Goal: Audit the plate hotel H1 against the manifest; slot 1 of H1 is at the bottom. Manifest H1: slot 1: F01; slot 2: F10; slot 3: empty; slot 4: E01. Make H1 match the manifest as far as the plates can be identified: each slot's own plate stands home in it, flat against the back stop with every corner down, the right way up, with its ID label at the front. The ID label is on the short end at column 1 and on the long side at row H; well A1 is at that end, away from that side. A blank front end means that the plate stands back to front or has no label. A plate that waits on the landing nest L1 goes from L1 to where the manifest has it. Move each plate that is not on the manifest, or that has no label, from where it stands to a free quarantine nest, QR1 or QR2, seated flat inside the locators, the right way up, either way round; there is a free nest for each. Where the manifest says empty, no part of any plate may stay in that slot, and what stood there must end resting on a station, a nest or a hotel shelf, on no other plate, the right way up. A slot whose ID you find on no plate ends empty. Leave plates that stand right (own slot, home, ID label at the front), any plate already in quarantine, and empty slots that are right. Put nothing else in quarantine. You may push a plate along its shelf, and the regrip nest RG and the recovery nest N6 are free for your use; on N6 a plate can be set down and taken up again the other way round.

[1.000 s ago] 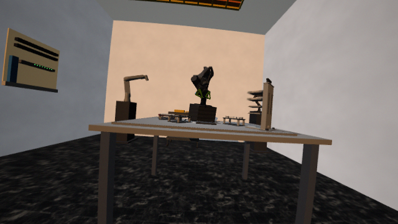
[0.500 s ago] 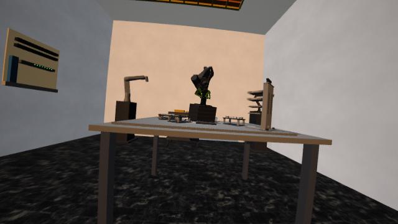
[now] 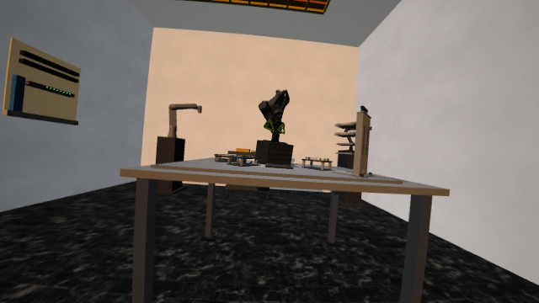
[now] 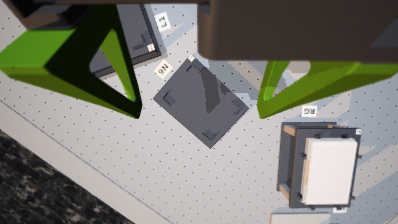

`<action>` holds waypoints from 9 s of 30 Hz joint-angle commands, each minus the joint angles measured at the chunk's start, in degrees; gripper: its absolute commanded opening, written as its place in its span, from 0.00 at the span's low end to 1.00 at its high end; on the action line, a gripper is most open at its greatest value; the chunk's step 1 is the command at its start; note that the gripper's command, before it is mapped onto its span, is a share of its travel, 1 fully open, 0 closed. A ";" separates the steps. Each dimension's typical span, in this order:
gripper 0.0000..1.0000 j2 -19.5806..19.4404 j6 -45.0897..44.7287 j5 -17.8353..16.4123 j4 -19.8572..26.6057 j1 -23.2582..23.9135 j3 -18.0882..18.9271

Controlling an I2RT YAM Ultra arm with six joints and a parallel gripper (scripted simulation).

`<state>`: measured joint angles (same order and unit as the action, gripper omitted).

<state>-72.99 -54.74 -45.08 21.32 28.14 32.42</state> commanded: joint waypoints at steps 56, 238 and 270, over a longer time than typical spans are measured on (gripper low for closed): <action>1.00 3.81 1.54 -0.27 4.51 -1.19 2.97; 1.00 -11.50 62.27 57.31 -44.76 -80.51 -9.37; 1.00 -11.91 62.24 57.28 -45.25 -80.47 -9.44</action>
<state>-85.12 7.55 12.19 -22.57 -52.36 22.81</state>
